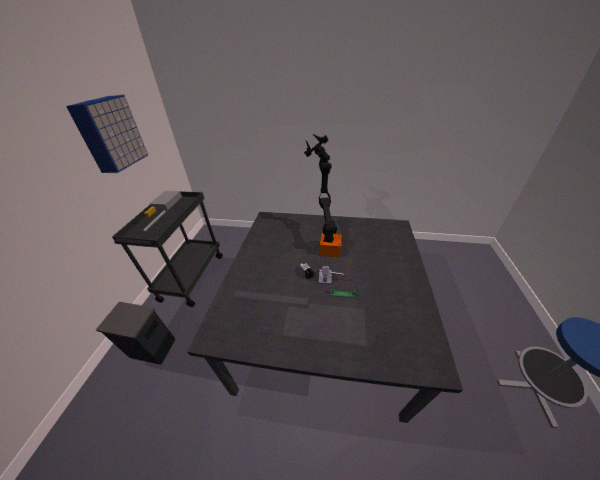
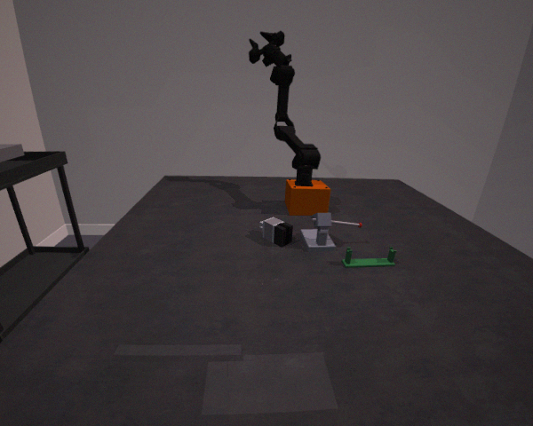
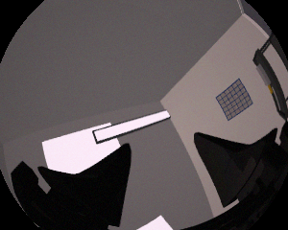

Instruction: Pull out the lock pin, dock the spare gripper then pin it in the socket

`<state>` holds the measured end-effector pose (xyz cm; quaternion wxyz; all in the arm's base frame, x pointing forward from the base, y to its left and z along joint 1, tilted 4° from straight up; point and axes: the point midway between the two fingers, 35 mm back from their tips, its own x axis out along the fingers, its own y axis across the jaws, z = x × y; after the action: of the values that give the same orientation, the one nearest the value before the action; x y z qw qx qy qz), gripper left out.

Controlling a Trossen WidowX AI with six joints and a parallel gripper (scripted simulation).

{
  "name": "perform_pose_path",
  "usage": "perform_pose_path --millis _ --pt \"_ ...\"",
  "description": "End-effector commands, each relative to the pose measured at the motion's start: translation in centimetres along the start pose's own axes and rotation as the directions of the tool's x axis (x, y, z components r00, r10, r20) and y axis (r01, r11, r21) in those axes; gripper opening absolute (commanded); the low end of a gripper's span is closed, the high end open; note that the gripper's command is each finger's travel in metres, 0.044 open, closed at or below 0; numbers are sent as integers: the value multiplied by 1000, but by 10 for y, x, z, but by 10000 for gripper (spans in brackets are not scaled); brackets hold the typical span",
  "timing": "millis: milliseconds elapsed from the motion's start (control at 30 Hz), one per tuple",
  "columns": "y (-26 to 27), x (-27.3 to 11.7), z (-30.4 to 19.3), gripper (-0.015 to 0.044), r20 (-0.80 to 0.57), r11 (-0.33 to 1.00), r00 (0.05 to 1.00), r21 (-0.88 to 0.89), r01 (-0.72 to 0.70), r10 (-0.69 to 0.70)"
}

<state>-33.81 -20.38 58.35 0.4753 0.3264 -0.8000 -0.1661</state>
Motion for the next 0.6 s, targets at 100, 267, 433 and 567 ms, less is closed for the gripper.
perform_pose_path --millis 100,267,433,567 --pt "30 -15 -111 300 -245 963 964 -216 -158 103" --pt "44 -40 -194 300 -431 892 890 -328 -310 151" --pt "50 -77 -272 300 -606 791 777 -385 -476 173" --pt "50 -114 -330 300 -730 693 661 -388 -608 171"
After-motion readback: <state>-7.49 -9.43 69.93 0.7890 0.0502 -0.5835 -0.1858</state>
